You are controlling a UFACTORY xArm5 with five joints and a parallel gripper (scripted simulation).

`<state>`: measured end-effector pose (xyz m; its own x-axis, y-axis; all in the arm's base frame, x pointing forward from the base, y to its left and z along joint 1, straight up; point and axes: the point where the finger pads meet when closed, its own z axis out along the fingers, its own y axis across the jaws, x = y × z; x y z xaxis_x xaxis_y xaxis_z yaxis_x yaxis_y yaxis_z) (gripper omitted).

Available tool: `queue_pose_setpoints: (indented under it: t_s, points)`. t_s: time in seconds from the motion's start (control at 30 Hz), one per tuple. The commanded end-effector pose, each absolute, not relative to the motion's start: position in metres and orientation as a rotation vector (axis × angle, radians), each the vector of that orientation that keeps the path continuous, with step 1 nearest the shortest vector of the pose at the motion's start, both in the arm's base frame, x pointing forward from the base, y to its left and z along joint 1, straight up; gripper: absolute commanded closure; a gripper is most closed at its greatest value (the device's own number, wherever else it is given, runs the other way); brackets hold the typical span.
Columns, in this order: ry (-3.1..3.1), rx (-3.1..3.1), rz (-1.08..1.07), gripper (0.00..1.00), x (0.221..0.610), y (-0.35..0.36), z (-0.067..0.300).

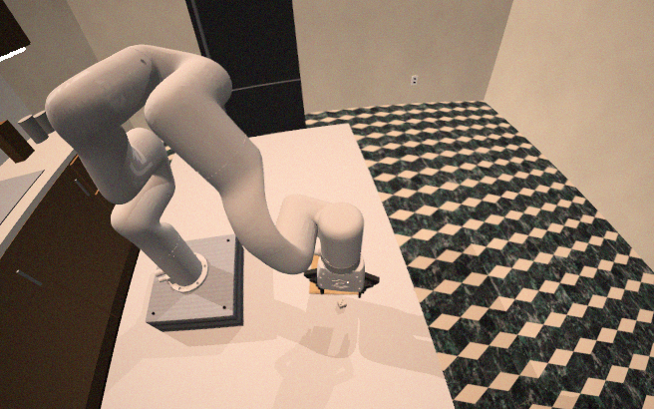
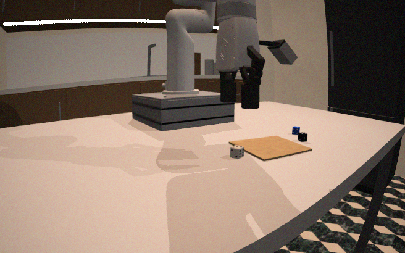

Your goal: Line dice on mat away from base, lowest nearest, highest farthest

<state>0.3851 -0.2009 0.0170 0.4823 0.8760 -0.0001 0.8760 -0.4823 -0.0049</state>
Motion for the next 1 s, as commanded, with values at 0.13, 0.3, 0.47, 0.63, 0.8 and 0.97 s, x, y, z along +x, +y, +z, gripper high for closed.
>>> queue_pose_setpoints:
  t_s: [0.13, 0.3, 0.47, 0.63, 0.8, 0.97]
  points:
    - [-1.93, -2.478, 0.0, 0.0, 0.3863, -0.2015, 0.0142]
    - [-2.147, -2.293, 0.0, 0.0, 0.3863, -0.2014, 0.0112]
    - [-2.238, -2.204, 0.0, 0.0, 0.3862, -0.2013, 0.0099]
    - [-2.275, -2.165, 0.0, 0.0, 0.3862, -0.2013, 0.0093]
    - [-2.281, -2.159, 0.0, 0.64, 0.3862, -0.2013, 0.0092]
    - [-2.281, -2.159, 0.0, 0.64, 0.3862, -0.2013, 0.0092]
